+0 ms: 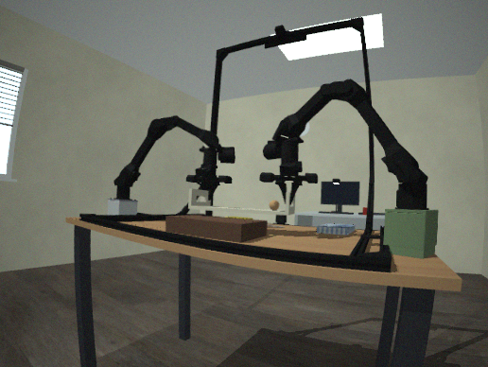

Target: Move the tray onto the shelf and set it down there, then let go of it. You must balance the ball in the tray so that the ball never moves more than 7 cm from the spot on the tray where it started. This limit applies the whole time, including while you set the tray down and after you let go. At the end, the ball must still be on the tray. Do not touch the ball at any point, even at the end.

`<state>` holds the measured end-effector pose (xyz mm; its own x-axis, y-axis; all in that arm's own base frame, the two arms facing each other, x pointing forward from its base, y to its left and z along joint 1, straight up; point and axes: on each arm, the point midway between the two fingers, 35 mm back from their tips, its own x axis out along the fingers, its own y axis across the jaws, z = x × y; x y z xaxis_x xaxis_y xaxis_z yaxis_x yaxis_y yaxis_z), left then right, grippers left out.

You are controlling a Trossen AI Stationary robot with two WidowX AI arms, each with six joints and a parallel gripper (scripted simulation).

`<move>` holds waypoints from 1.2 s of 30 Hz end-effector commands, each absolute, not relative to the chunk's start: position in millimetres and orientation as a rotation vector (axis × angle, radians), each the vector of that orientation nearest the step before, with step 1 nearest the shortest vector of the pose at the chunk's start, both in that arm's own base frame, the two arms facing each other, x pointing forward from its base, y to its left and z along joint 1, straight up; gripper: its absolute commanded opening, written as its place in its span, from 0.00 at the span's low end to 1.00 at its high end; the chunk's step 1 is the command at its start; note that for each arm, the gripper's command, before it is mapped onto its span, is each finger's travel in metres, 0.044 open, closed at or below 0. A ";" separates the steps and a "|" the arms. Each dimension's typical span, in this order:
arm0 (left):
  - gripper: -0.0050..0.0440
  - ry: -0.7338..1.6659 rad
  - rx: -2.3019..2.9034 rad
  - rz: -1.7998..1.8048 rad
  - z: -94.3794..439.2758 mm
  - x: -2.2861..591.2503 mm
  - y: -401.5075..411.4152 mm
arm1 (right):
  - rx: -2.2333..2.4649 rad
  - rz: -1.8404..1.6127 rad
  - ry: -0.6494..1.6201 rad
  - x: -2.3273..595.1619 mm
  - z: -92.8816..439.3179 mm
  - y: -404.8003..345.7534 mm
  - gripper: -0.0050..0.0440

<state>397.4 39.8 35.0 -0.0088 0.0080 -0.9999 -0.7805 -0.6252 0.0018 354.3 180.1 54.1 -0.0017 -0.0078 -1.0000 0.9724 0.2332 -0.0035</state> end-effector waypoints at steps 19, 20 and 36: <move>0.14 0.818 -1.697 1.683 38.9 393.6 47.4 | 1.042 -1.027 1.317 354.3 57.6 171.4 0.14; 0.14 0.818 -1.697 1.683 38.9 393.6 47.4 | 1.042 -1.027 1.317 354.3 57.6 171.4 0.14; 0.14 0.818 -1.696 1.684 39.1 391.1 52.7 | 1.042 -1.027 1.316 354.3 57.4 165.6 0.14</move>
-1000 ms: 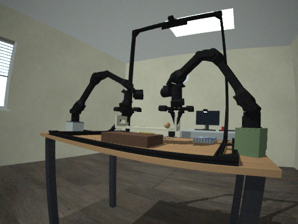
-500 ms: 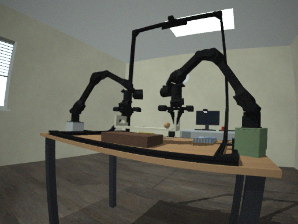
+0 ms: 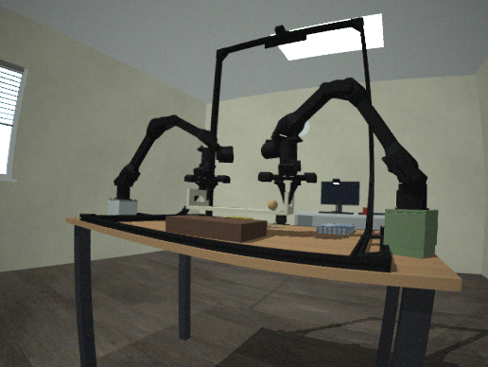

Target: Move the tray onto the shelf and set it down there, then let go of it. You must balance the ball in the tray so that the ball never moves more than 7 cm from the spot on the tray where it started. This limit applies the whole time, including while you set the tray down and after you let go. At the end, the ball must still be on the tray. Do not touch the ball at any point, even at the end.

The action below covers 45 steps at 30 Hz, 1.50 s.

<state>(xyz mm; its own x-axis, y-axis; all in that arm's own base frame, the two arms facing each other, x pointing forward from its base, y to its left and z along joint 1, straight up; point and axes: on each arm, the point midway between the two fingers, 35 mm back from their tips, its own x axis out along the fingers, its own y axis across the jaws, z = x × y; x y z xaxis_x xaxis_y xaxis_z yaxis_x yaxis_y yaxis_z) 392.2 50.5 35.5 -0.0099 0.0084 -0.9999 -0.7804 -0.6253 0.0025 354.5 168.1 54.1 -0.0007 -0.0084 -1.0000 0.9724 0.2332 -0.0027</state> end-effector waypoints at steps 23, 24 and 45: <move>0.14 0.818 -1.699 1.681 38.7 388.4 58.0 | 1.043 -1.026 1.319 354.5 57.8 159.6 0.14; 0.14 0.822 -1.703 1.679 38.7 388.3 58.4 | 1.047 -1.023 1.322 354.4 57.8 159.2 0.14; 0.14 0.808 -1.682 1.691 39.3 385.0 65.2 | 1.031 -1.035 1.307 354.5 57.2 151.6 0.14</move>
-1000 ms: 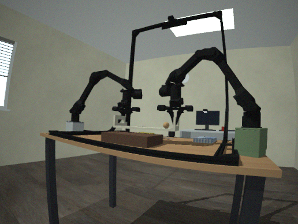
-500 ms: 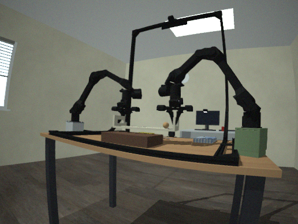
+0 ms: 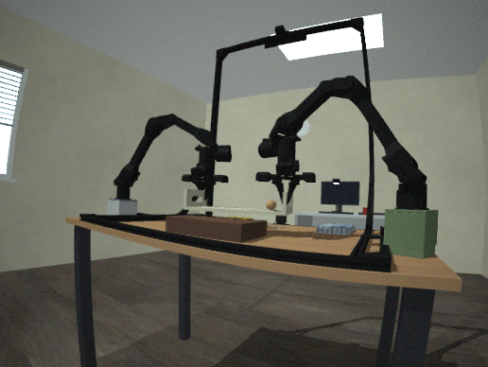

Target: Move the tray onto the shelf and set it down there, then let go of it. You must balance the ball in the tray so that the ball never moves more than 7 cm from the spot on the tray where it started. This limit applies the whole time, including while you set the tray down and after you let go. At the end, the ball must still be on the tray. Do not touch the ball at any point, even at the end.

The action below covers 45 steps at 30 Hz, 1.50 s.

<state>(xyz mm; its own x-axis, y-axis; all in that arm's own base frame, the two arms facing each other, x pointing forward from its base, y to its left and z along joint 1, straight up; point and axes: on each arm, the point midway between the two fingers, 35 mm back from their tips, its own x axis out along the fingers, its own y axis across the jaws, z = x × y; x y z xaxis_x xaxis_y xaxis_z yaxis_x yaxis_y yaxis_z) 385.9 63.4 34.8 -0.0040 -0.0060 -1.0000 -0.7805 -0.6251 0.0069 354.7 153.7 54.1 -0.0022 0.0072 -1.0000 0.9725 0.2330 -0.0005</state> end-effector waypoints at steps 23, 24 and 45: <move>0.14 0.814 -1.691 1.686 39.1 381.1 73.4 | 1.038 -1.029 1.313 354.5 57.4 142.5 0.14; 0.14 0.814 -1.691 1.686 39.1 381.1 73.4 | 1.038 -1.029 1.313 354.5 57.4 142.5 0.14; 0.14 0.816 -1.695 1.684 38.9 378.4 78.9 | 1.040 -1.028 1.316 354.6 57.6 136.5 0.14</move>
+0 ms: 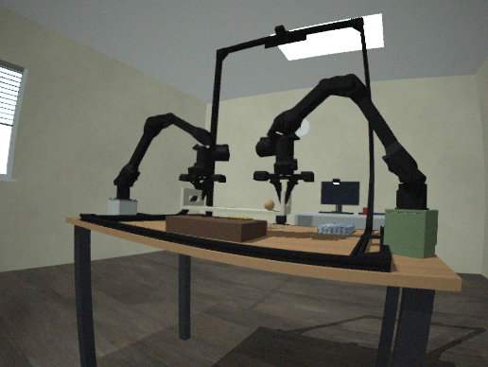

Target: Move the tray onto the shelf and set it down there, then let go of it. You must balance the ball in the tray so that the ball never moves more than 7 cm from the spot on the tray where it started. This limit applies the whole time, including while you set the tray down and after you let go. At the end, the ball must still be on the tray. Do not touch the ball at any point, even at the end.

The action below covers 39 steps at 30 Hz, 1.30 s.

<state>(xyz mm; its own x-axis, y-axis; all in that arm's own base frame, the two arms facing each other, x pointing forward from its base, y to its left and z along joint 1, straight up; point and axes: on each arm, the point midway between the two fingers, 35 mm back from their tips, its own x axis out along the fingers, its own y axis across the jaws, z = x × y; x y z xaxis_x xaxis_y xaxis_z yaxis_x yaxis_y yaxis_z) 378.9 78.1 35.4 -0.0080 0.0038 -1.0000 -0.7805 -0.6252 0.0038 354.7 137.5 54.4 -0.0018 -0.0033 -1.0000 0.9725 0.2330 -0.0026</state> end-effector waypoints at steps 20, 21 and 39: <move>0.14 0.829 -1.712 1.674 38.5 375.2 85.7 | 1.055 -1.017 1.328 354.7 57.9 128.9 0.14; 0.14 0.823 -1.704 1.678 38.7 375.1 85.7 | 1.048 -1.022 1.323 354.7 57.8 128.9 0.14; 0.14 0.816 -1.694 1.685 39.0 372.5 91.2 | 1.040 -1.029 1.315 354.7 57.5 122.8 0.14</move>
<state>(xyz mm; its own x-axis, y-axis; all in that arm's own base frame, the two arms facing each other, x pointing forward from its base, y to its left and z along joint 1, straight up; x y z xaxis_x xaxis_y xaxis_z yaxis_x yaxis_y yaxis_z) 373.4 89.4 35.3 -0.0045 -0.0060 -1.0000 -0.7805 -0.6251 0.0073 355.0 125.0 54.6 -0.0020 0.0071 -1.0000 0.9725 0.2330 -0.0002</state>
